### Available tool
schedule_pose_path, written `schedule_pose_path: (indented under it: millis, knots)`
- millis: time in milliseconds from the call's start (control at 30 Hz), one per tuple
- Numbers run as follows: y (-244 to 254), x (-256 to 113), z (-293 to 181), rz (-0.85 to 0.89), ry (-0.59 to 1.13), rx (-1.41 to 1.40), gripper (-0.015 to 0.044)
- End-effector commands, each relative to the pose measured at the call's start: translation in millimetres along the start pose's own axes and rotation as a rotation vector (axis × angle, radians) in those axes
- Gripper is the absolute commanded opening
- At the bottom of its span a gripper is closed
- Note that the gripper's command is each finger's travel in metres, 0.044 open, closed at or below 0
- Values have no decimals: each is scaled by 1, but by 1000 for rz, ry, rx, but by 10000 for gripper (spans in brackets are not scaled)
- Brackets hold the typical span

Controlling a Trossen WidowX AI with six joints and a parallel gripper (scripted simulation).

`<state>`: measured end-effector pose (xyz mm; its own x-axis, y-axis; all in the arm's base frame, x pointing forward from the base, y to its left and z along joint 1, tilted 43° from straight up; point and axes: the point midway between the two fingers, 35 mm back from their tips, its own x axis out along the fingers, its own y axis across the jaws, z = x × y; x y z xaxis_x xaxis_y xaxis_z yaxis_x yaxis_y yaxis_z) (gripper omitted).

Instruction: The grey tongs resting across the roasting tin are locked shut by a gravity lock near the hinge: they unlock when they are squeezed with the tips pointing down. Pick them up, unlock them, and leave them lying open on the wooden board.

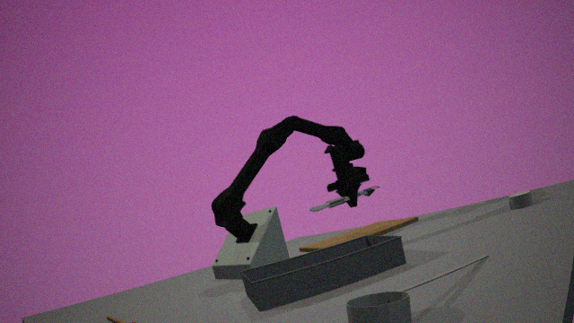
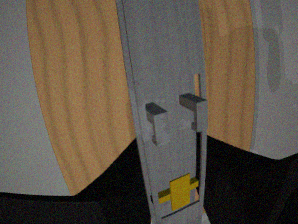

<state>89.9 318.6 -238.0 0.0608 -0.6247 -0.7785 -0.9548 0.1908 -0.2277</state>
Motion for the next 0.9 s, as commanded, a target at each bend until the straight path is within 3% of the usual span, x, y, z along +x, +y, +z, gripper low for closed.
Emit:
schedule_pose_path:
  millis: [0, 867]
  knots:
    - [0, 5, 0, 0, -5, -3, -150]
    - [0, 48, -3, 6, -35, -2, -150]
